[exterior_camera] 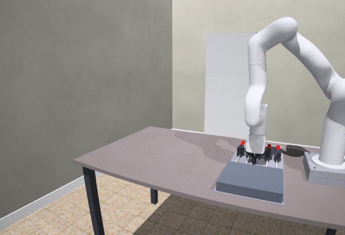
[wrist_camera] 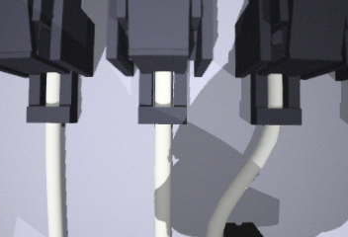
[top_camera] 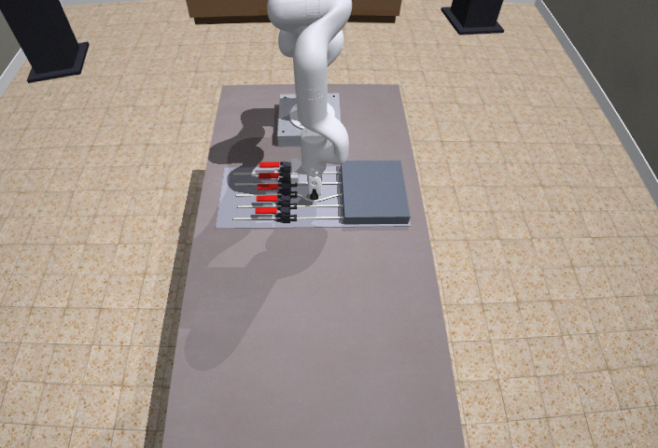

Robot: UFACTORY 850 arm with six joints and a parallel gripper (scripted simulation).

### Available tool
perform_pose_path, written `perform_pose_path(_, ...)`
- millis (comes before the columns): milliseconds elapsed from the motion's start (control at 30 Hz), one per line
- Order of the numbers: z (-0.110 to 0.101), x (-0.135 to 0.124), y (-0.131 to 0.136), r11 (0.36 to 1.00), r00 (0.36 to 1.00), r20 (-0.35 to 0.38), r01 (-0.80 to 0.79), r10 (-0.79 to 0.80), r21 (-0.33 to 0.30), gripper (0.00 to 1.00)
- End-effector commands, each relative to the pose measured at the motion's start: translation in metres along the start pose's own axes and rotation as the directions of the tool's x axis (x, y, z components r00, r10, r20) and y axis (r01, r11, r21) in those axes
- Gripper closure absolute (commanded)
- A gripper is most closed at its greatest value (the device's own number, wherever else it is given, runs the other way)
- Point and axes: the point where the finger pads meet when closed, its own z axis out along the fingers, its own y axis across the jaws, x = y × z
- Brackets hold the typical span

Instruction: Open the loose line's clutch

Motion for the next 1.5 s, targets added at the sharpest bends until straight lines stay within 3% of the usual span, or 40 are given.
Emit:
perform_pose_path(0, 0.0, 0.0, -0.001, 1.0, 1.0, -0.001, 0.0, 0.0, 0.001, 1.0)
perform_pose_path(867, 0.0, 0.0, 0.0, 1.0, 1.0, -0.001, 0.0, 0.0, 0.001, 1.0)
perform_pose_path(1467, 0.0, 0.0, 0.015, 1.0, 1.0, -0.001, 0.0, 0.0, 0.001, 1.0)
